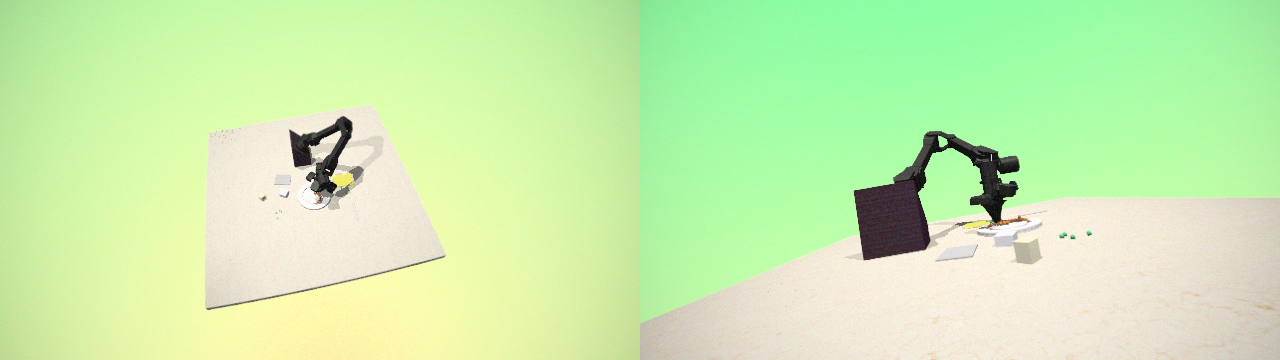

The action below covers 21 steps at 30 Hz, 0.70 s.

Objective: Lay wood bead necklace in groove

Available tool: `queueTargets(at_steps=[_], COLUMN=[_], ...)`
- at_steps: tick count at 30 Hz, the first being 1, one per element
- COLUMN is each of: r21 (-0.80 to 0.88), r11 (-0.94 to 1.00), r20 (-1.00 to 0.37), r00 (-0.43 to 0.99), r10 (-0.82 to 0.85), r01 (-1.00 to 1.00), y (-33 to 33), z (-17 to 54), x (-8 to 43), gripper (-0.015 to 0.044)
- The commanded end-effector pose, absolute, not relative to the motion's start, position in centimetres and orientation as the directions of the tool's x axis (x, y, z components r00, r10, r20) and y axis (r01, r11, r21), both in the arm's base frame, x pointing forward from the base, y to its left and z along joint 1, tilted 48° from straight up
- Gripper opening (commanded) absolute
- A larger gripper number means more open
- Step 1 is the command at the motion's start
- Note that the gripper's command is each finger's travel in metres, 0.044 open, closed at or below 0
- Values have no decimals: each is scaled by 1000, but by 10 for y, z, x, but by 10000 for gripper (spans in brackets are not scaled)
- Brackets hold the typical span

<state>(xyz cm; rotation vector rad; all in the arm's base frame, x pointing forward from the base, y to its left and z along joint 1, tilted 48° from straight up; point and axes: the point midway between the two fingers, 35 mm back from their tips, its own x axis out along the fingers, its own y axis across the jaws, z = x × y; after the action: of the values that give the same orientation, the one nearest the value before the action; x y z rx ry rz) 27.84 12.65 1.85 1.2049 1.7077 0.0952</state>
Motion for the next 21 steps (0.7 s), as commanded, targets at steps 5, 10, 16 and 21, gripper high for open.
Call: queueTargets(at_steps=[5,10,16,21], r21=[555,552,552,552], r11=[500,497,497,497], r20=[-669,-669,-669,-669], r00=[-1,0,0,0], r10=[744,743,744,744], r01=[664,670,670,670], y=[126,122,128,129], z=[19,22,29,30], x=[278,278,277,277], gripper=[0,0,0,0])
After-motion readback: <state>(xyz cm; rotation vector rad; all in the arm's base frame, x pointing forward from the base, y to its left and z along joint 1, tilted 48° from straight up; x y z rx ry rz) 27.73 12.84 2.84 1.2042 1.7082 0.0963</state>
